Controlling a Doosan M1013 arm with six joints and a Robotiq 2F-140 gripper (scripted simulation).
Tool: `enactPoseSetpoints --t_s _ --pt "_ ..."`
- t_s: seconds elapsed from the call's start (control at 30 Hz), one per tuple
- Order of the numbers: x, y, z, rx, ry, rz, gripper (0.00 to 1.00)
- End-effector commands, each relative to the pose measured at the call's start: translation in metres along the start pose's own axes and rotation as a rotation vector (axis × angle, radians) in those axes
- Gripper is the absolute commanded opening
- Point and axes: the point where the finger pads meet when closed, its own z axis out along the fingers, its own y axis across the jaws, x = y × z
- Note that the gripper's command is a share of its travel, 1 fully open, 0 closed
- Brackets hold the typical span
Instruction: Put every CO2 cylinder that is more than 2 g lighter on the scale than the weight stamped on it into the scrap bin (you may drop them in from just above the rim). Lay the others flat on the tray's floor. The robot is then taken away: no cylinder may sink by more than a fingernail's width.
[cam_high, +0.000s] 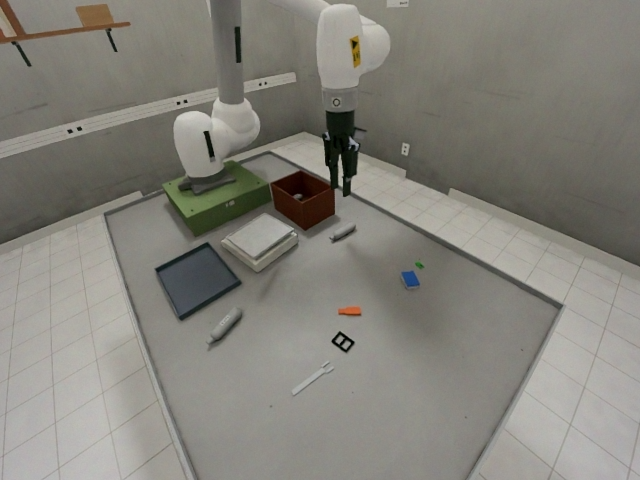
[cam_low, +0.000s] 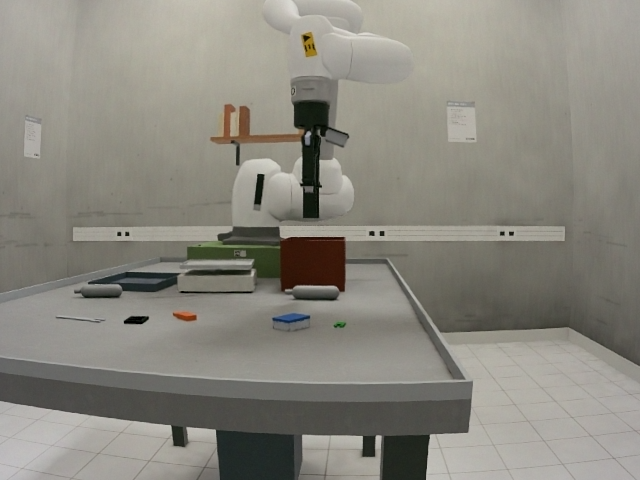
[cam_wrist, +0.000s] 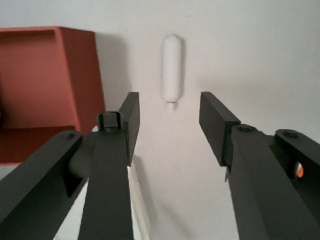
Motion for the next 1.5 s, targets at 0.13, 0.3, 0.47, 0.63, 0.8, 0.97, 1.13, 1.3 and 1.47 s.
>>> enactPoseSetpoints --t_s 0.13,0.3,0.47,0.63,0.8,0.97,1.13,1.3,1.47 --pt "0.003 0.009 0.022 0.002 0.000 0.000 0.39" --pt "0.003 0.009 0.052 0.002 0.000 0.000 0.39" --pt "0.003 0.009 0.073 0.002 0.000 0.000 0.39" --pt "0.003 0.009 0.107 0.002 0.000 0.000 0.39" --pt "0.003 0.009 0.136 0.002 0.000 0.000 0.39" --pt "0.003 0.009 0.156 0.002 0.000 0.000 0.39" --pt "0.003 0.009 0.163 0.002 0.000 0.000 0.39" --pt "0.003 0.009 0.167 0.002 0.000 0.000 0.39" --pt "0.003 0.009 0.167 0.002 0.000 0.000 0.39"
